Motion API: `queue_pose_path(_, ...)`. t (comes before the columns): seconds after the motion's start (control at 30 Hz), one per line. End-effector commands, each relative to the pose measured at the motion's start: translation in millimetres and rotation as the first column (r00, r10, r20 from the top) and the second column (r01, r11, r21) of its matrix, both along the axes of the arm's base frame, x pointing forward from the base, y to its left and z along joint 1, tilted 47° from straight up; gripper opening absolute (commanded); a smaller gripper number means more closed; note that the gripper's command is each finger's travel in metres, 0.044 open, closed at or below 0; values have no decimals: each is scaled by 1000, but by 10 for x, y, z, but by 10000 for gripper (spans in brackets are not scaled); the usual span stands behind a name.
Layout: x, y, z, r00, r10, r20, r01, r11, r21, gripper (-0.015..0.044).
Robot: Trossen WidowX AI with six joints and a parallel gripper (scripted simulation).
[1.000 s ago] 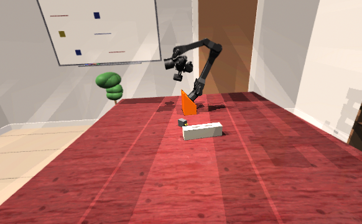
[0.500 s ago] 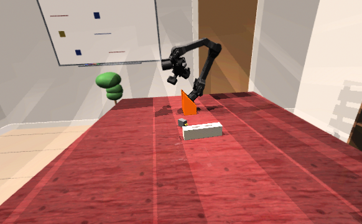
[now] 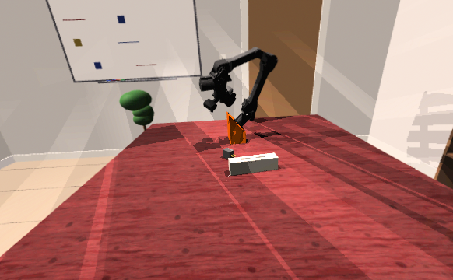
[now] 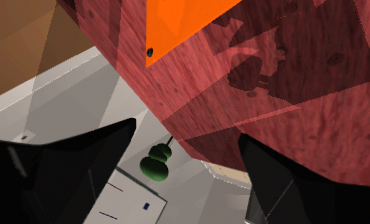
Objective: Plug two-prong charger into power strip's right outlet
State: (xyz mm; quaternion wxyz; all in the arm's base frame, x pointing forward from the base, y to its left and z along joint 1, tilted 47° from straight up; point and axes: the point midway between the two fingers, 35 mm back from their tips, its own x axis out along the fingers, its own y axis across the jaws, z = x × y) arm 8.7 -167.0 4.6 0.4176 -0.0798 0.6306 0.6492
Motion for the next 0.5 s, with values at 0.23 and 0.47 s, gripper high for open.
queue_pose_path(0.23, 579, 143, -274, 983, -150, 103, 158, 985, -68, 440)
queue_pose_path(0.47, 931, 269, -405, 958, -237, 162, 252, 965, -78, 440)
